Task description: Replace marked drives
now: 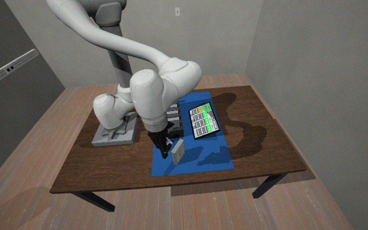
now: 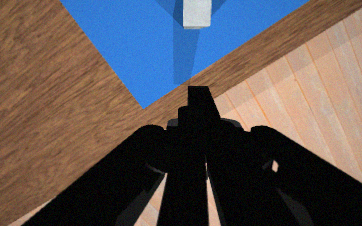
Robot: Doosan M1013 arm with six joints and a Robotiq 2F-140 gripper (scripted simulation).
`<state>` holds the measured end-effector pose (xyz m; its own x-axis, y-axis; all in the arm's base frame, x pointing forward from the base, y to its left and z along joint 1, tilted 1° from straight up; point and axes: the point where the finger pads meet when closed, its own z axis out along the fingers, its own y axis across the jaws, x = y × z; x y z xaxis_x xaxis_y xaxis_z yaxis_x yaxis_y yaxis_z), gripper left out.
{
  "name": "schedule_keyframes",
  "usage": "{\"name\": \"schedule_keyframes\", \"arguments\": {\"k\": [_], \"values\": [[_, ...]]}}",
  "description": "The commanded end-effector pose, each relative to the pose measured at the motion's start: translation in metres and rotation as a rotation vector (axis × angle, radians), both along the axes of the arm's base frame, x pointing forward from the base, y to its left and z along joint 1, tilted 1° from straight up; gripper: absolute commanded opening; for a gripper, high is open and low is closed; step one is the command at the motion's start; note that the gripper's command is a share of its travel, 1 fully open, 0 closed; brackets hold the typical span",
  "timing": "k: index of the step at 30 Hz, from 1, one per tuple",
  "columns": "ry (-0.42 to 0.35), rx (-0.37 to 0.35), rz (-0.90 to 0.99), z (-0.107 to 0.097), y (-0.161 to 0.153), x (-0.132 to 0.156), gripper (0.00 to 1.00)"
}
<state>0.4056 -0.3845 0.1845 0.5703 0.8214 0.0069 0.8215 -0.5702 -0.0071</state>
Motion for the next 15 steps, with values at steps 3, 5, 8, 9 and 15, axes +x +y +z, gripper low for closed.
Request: {"name": "schedule_keyframes", "arguments": {"k": [3, 5, 8, 9, 15], "values": [[0.000, -0.001, -0.070, 0.004, 0.043, 0.018, 0.10], [0.000, -0.001, -0.070, 0.004, 0.043, 0.018, 0.10], [0.001, -0.001, -0.162, 0.007, 0.099, 0.034, 0.10], [0.001, -0.001, -0.201, 0.007, 0.116, 0.037, 0.10], [0.003, -0.002, -0.479, 0.008, 0.190, 0.035, 0.10]]}}
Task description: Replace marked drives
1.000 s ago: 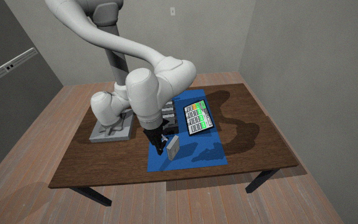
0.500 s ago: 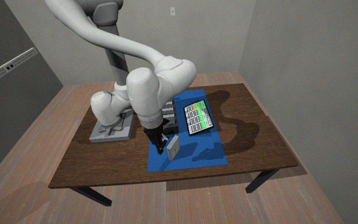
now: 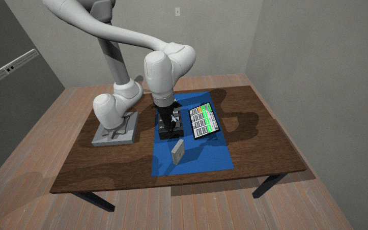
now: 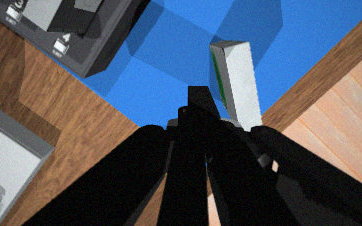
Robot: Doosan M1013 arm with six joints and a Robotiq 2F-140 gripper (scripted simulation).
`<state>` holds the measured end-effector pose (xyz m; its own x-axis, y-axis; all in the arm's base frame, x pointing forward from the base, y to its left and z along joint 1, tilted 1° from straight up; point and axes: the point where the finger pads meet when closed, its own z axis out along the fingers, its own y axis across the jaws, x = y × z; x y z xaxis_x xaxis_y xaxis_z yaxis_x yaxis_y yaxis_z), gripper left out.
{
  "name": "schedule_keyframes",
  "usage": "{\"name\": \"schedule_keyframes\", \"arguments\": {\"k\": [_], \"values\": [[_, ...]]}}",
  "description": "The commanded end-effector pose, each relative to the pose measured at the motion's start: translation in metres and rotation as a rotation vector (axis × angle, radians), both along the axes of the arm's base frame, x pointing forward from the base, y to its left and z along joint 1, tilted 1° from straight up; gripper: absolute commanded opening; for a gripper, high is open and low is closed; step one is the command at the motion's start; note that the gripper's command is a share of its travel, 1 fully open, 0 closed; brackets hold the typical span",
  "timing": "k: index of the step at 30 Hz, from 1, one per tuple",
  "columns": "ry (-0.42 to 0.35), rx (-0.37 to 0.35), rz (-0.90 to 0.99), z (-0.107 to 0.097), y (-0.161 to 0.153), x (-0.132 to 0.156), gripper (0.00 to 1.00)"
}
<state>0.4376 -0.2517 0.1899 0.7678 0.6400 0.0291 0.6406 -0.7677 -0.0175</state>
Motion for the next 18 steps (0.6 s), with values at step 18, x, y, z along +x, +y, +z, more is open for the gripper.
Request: {"name": "schedule_keyframes", "arguments": {"k": [18], "values": [[0.025, -0.018, -0.644, -0.002, 0.260, -0.062, 0.10]]}}
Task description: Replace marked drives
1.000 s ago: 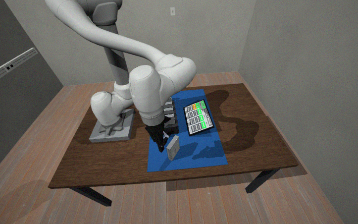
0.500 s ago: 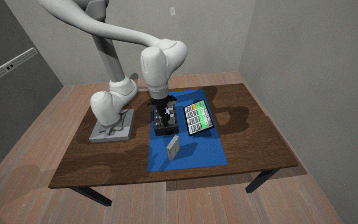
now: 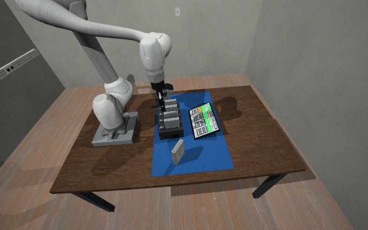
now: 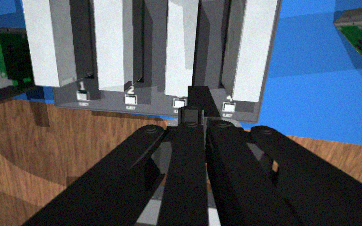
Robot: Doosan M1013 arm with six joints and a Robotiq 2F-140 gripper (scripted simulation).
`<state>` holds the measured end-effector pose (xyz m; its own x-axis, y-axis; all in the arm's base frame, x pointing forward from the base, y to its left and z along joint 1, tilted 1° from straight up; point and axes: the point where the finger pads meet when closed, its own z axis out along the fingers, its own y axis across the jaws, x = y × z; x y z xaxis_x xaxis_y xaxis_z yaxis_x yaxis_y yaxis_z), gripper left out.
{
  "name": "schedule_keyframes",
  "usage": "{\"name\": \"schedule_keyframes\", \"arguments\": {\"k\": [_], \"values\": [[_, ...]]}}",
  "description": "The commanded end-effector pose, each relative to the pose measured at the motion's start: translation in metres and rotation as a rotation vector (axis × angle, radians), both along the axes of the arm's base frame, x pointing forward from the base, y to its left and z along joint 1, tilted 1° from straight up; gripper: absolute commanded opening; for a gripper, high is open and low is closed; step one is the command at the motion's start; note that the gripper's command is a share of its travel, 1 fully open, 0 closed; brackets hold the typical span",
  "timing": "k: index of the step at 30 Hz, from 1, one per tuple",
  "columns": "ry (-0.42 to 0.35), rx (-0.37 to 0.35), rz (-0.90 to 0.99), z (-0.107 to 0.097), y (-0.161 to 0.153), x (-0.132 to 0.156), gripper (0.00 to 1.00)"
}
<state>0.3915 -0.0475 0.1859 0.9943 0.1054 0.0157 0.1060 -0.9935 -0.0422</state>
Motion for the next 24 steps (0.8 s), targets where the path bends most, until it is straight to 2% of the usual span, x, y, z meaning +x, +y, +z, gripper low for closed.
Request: {"name": "schedule_keyframes", "arguments": {"k": [1, 4, 6, 7, 9, 24], "values": [[0.013, -0.034, -0.056, 0.002, 0.067, -0.020, 0.10], [0.013, -0.034, -0.056, 0.002, 0.100, -0.031, 0.10], [0.013, -0.034, -0.056, 0.002, 0.100, -0.031, 0.10], [0.013, -0.034, -0.056, 0.003, 0.133, -0.040, 0.10], [0.013, -0.034, -0.056, 0.004, 0.148, -0.044, 0.10], [0.013, -0.034, -0.056, 0.004, 0.148, -0.044, 0.10]]}}
